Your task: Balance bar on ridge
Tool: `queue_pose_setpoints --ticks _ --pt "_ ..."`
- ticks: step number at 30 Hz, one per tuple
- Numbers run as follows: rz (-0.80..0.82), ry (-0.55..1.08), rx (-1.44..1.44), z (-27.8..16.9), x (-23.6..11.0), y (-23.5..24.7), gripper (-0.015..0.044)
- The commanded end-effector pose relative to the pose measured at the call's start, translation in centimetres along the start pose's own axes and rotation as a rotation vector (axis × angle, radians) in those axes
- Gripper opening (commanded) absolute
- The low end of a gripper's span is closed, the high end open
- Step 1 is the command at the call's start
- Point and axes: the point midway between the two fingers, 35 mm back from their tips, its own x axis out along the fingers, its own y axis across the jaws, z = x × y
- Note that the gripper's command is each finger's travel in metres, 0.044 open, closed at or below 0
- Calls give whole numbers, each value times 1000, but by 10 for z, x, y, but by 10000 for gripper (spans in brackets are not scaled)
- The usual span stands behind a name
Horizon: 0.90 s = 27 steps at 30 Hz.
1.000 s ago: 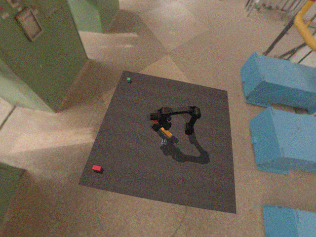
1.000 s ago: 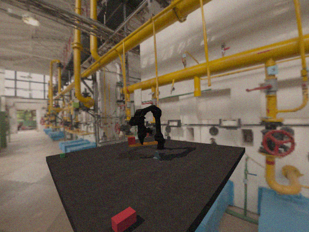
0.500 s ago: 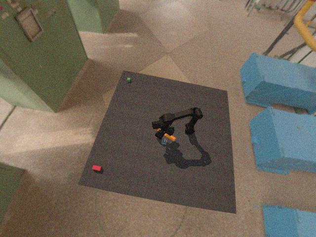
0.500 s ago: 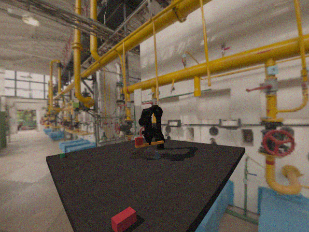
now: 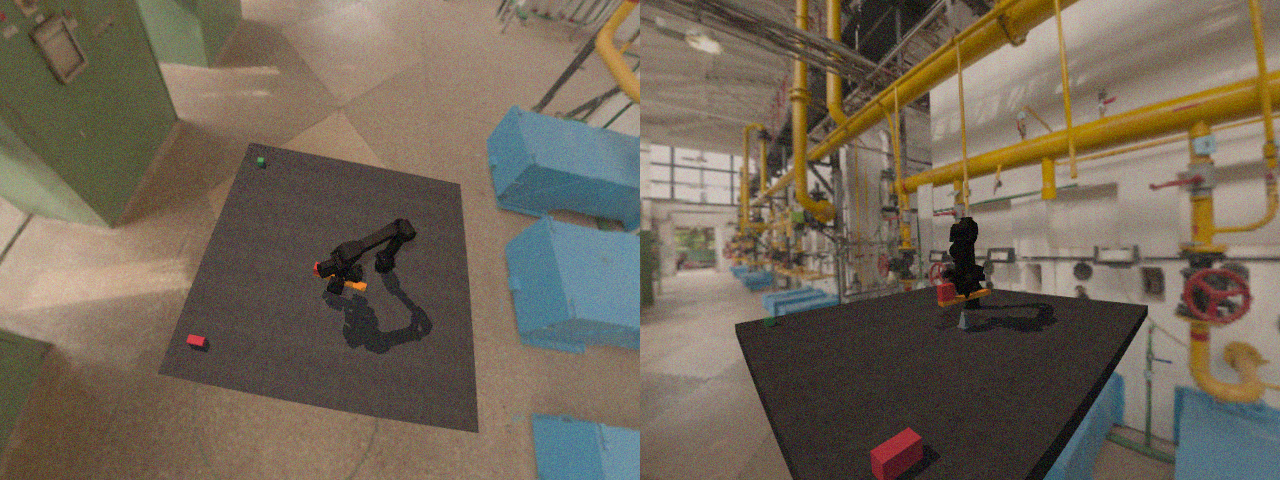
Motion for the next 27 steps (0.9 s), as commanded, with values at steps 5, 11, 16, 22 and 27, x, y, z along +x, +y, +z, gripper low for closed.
queue_pose_setpoints --ticks 5,11,16,22,27 --pt "-10 6 -110 22 -3 -5 0" --pt "-10 6 -111 23 3 -6 0" --pt "-10 6 -111 23 12 -6 0" --pt "-9 6 -112 23 22 -5 0" --pt "-9 6 -112 22 30 -4 0"
